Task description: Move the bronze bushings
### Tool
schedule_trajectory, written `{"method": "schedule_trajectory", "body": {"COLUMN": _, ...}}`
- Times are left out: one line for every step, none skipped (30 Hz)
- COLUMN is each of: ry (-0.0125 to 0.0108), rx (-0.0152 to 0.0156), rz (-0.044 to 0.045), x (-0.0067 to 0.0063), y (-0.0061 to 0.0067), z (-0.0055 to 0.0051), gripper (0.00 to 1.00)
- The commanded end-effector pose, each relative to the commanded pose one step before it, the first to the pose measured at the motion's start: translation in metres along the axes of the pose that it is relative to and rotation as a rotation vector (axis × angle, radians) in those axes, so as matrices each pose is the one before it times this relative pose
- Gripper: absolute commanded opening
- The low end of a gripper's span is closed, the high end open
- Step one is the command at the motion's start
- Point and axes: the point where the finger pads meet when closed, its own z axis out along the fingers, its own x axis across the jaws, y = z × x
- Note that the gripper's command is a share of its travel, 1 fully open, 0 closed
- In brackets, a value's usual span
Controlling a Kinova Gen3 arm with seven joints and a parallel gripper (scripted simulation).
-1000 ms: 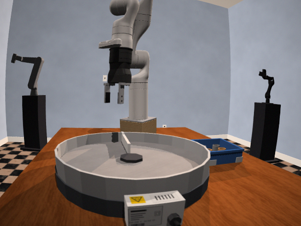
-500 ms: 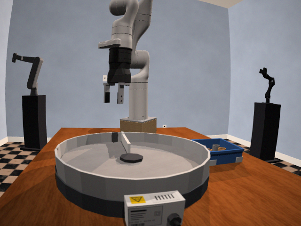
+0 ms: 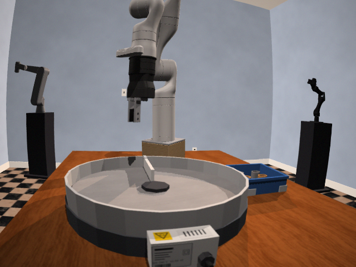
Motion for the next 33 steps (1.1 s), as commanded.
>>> {"method": "schedule_trajectory", "body": {"ry": -0.00081, "rx": 0.00105, "rz": 0.00003, "x": -0.00019, "y": -0.00036, "z": -0.00037, "gripper": 0.35}}
{"method": "schedule_trajectory", "body": {"ry": 0.0, "rx": 0.0, "rz": 0.0, "x": 0.0, "y": 0.0, "z": 0.0, "gripper": 0.35}}
{"method": "schedule_trajectory", "body": {"ry": 0.0, "rx": 0.0, "rz": 0.0, "x": 0.0, "y": 0.0, "z": 0.0, "gripper": 0.35}}
{"method": "schedule_trajectory", "body": {"ry": 0.0, "rx": 0.0, "rz": 0.0, "x": 0.0, "y": 0.0, "z": 0.0, "gripper": 0.35}}
{"method": "schedule_trajectory", "body": {"ry": 0.0, "rx": 0.0, "rz": 0.0, "x": 0.0, "y": 0.0, "z": 0.0, "gripper": 0.35}}
{"method": "schedule_trajectory", "body": {"ry": 0.0, "rx": 0.0, "rz": 0.0, "x": 0.0, "y": 0.0, "z": 0.0, "gripper": 0.35}}
{"method": "schedule_trajectory", "body": {"ry": 0.0, "rx": 0.0, "rz": 0.0, "x": 0.0, "y": 0.0, "z": 0.0, "gripper": 0.35}}
{"method": "schedule_trajectory", "body": {"ry": 0.0, "rx": 0.0, "rz": 0.0, "x": 0.0, "y": 0.0, "z": 0.0, "gripper": 0.35}}
{"method": "schedule_trajectory", "body": {"ry": 0.0, "rx": 0.0, "rz": 0.0, "x": 0.0, "y": 0.0, "z": 0.0, "gripper": 0.35}}
{"method": "schedule_trajectory", "body": {"ry": 0.0, "rx": 0.0, "rz": 0.0, "x": 0.0, "y": 0.0, "z": 0.0, "gripper": 0.35}}
{"method": "schedule_trajectory", "body": {"ry": 0.0, "rx": 0.0, "rz": 0.0, "x": 0.0, "y": 0.0, "z": 0.0, "gripper": 0.35}}
{"method": "schedule_trajectory", "body": {"ry": 0.0, "rx": 0.0, "rz": 0.0, "x": 0.0, "y": 0.0, "z": 0.0, "gripper": 0.35}}
{"method": "schedule_trajectory", "body": {"ry": 0.0, "rx": 0.0, "rz": 0.0, "x": 0.0, "y": 0.0, "z": 0.0, "gripper": 0.35}}
{"method": "schedule_trajectory", "body": {"ry": 0.0, "rx": 0.0, "rz": 0.0, "x": 0.0, "y": 0.0, "z": 0.0, "gripper": 0.35}}
{"method": "schedule_trajectory", "body": {"ry": 0.0, "rx": 0.0, "rz": 0.0, "x": 0.0, "y": 0.0, "z": 0.0, "gripper": 0.35}}
{"method": "schedule_trajectory", "body": {"ry": 0.0, "rx": 0.0, "rz": 0.0, "x": 0.0, "y": 0.0, "z": 0.0, "gripper": 0.35}}
{"method": "schedule_trajectory", "body": {"ry": 0.0, "rx": 0.0, "rz": 0.0, "x": 0.0, "y": 0.0, "z": 0.0, "gripper": 0.35}}
{"method": "schedule_trajectory", "body": {"ry": 0.0, "rx": 0.0, "rz": 0.0, "x": 0.0, "y": 0.0, "z": 0.0, "gripper": 0.35}}
{"method": "schedule_trajectory", "body": {"ry": 0.0, "rx": 0.0, "rz": 0.0, "x": 0.0, "y": 0.0, "z": 0.0, "gripper": 0.35}}
{"method": "schedule_trajectory", "body": {"ry": 0.0, "rx": 0.0, "rz": 0.0, "x": 0.0, "y": 0.0, "z": 0.0, "gripper": 0.35}}
{"method": "schedule_trajectory", "body": {"ry": 0.0, "rx": 0.0, "rz": 0.0, "x": 0.0, "y": 0.0, "z": 0.0, "gripper": 0.39}}
{"method": "schedule_trajectory", "body": {"ry": 0.0, "rx": 0.0, "rz": 0.0, "x": 0.0, "y": 0.0, "z": 0.0, "gripper": 0.39}}
{"method": "schedule_trajectory", "body": {"ry": 0.0, "rx": 0.0, "rz": 0.0, "x": 0.0, "y": 0.0, "z": 0.0, "gripper": 0.39}}
{"method": "schedule_trajectory", "body": {"ry": 0.0, "rx": 0.0, "rz": 0.0, "x": 0.0, "y": 0.0, "z": 0.0, "gripper": 0.39}}
{"method": "schedule_trajectory", "body": {"ry": 0.0, "rx": 0.0, "rz": 0.0, "x": 0.0, "y": 0.0, "z": 0.0, "gripper": 0.39}}
{"method": "schedule_trajectory", "body": {"ry": 0.0, "rx": 0.0, "rz": 0.0, "x": 0.0, "y": 0.0, "z": 0.0, "gripper": 0.39}}
{"method": "schedule_trajectory", "body": {"ry": 0.0, "rx": 0.0, "rz": 0.0, "x": 0.0, "y": 0.0, "z": 0.0, "gripper": 0.39}}
{"method": "schedule_trajectory", "body": {"ry": 0.0, "rx": 0.0, "rz": 0.0, "x": 0.0, "y": 0.0, "z": 0.0, "gripper": 0.39}}
{"method": "schedule_trajectory", "body": {"ry": 0.0, "rx": 0.0, "rz": 0.0, "x": 0.0, "y": 0.0, "z": 0.0, "gripper": 0.39}}
{"method": "schedule_trajectory", "body": {"ry": 0.0, "rx": 0.0, "rz": 0.0, "x": 0.0, "y": 0.0, "z": 0.0, "gripper": 0.39}}
{"method": "schedule_trajectory", "body": {"ry": 0.0, "rx": 0.0, "rz": 0.0, "x": 0.0, "y": 0.0, "z": 0.0, "gripper": 0.39}}
{"method": "schedule_trajectory", "body": {"ry": 0.0, "rx": 0.0, "rz": 0.0, "x": 0.0, "y": 0.0, "z": 0.0, "gripper": 0.39}}
{"method": "schedule_trajectory", "body": {"ry": 0.0, "rx": 0.0, "rz": 0.0, "x": 0.0, "y": 0.0, "z": 0.0, "gripper": 0.39}}
